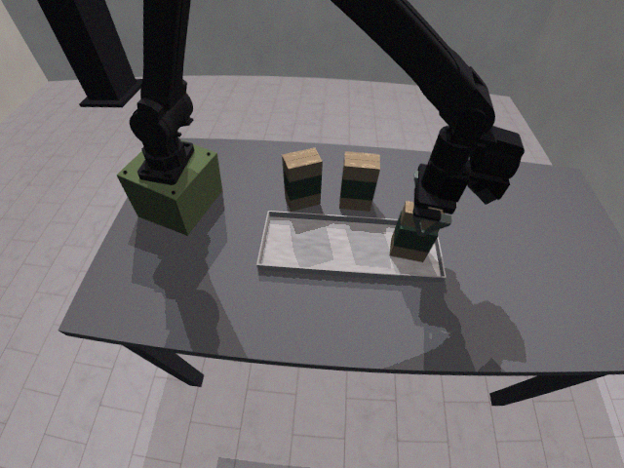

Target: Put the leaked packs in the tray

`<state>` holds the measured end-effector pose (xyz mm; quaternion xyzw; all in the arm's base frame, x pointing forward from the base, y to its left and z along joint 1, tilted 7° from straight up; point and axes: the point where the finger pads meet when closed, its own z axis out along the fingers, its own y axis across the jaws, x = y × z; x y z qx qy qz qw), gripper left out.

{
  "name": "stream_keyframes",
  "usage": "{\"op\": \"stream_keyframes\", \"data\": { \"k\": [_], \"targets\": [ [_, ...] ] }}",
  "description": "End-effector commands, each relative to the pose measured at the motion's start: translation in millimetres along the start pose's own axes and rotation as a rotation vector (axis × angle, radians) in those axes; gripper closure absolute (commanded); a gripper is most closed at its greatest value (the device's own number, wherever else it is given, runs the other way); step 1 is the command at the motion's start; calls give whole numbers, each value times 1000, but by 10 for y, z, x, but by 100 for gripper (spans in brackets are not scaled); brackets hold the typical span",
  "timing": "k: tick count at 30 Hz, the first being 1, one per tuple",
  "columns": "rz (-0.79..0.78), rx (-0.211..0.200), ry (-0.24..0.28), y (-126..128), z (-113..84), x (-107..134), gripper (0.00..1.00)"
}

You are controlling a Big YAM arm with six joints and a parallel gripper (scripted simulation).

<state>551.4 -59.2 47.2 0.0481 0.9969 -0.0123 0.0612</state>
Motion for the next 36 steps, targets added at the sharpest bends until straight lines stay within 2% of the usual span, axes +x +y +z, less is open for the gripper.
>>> {"op": "stream_keyframes", "data": {
  "k": [1, 24, 25, 26, 28, 32, 36],
  "targets": [
    [-4, -2, -26, -19, -55, -106, 22],
    [-4, -2, -26, -19, -55, -106, 22],
    [-3, -2, -30, -19, -104, -117, 22],
    [-3, -1, -60, -21, -321, -201, 22],
    [-3, -1, -60, -21, -321, -201, 22],
    [-3, -2, -73, 9, -835, -227, 22],
    [-3, -3, -74, 32, -1187, -209, 22]
  ]
}}
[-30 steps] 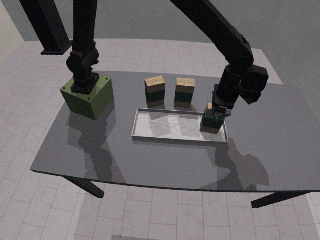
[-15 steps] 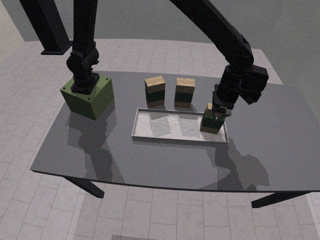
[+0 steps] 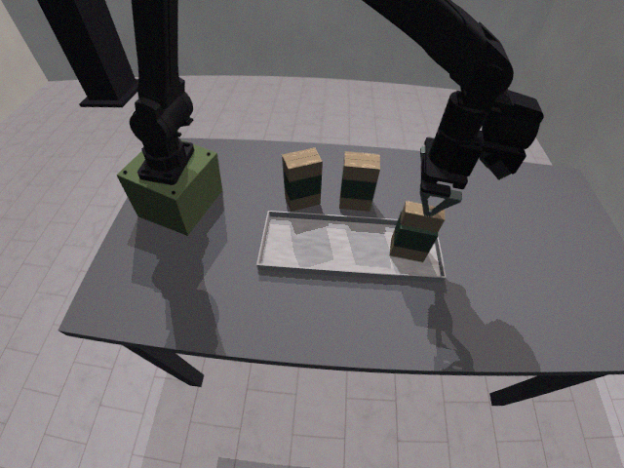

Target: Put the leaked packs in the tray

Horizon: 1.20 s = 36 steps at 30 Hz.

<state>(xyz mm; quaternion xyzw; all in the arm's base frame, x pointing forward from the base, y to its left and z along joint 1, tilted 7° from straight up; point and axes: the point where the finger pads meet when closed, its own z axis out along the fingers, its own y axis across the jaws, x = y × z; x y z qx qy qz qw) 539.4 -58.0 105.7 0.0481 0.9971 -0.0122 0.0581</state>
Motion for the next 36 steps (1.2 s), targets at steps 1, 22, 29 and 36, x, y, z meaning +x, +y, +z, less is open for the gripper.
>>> {"op": "stream_keyframes", "data": {
  "k": [1, 22, 29, 36],
  "targets": [
    [-3, -3, -80, 43, -599, -253, 22],
    [-4, -3, -6, 50, -221, -98, 22],
    [-4, -3, -28, 48, -336, -111, 22],
    [-4, -3, -28, 48, -336, -111, 22]
  ]
}}
